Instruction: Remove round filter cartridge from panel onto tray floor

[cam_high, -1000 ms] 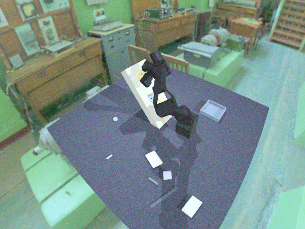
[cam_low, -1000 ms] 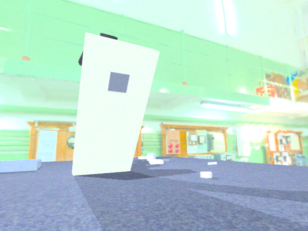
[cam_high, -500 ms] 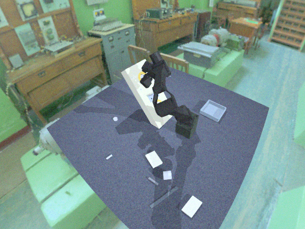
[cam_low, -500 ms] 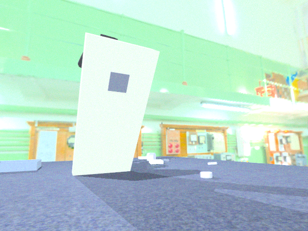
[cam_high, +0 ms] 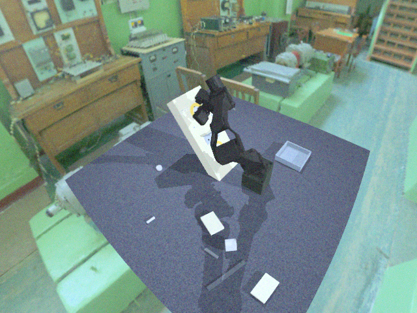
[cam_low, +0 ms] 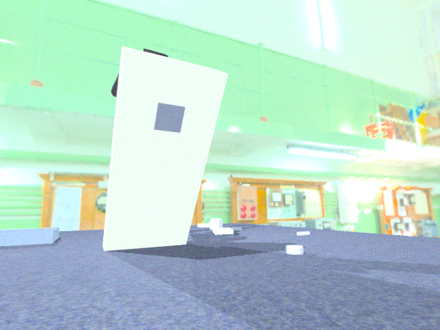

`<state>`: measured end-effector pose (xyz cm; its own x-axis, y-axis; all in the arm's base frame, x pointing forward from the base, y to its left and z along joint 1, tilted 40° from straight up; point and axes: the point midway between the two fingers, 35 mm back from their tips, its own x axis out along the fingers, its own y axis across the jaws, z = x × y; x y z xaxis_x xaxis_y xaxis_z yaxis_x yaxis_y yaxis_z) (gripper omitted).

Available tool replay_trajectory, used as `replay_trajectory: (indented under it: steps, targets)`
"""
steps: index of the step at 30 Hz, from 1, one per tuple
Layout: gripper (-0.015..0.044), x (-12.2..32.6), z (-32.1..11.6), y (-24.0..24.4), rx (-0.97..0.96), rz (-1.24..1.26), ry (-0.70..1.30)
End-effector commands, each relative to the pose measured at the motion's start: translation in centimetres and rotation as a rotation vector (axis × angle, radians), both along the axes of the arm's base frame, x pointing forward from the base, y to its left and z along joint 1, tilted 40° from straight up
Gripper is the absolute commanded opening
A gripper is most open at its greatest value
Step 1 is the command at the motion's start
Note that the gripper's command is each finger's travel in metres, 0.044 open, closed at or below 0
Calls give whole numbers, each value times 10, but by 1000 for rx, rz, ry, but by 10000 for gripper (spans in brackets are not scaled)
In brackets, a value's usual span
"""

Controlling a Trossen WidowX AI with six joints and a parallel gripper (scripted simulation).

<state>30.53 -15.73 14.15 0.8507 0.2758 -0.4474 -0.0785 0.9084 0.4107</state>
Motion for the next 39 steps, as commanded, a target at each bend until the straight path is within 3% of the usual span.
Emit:
replay_trajectory:
  steps: [1, 39]
  targets:
    - [110, 1, 1, -1, 1, -3, 3]
    - [110, 6, -3, 1, 1, -3, 3]
